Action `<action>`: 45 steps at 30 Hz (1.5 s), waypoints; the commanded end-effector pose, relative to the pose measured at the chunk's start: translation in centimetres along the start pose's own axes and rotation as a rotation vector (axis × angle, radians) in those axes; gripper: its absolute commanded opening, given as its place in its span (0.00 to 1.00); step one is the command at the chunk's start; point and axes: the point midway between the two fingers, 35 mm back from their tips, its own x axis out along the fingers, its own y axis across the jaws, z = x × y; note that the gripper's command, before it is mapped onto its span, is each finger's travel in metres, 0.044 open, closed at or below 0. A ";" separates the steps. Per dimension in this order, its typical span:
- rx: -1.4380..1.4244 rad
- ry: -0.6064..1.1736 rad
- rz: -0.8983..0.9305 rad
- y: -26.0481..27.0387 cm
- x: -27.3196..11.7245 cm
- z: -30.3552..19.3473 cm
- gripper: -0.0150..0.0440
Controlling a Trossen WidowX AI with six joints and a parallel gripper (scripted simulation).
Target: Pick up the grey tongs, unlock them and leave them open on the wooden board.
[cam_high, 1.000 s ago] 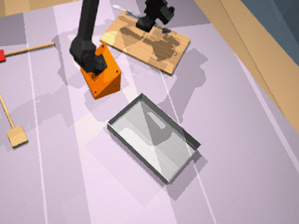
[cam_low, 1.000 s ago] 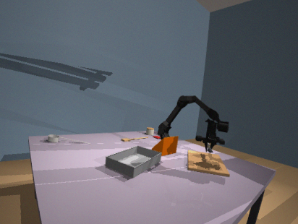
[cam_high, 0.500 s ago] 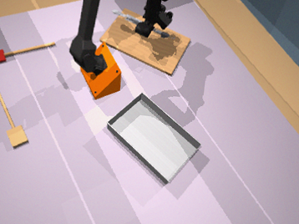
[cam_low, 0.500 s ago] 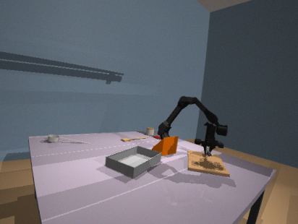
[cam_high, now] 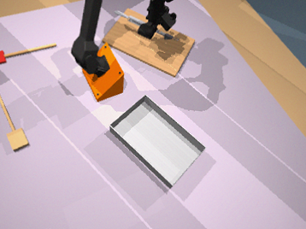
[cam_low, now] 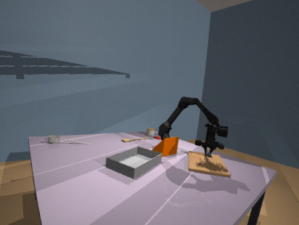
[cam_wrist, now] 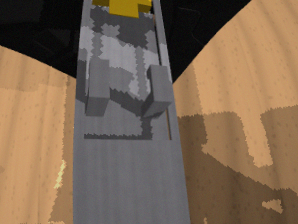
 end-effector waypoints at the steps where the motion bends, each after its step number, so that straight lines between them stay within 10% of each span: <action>1: 0.000 0.000 0.000 0.0 0.0 0.0 0.53; 12: 0.000 0.000 0.000 0.0 0.0 0.0 1.00; 45: 0.076 -0.096 0.050 0.1 -16.1 14.7 1.00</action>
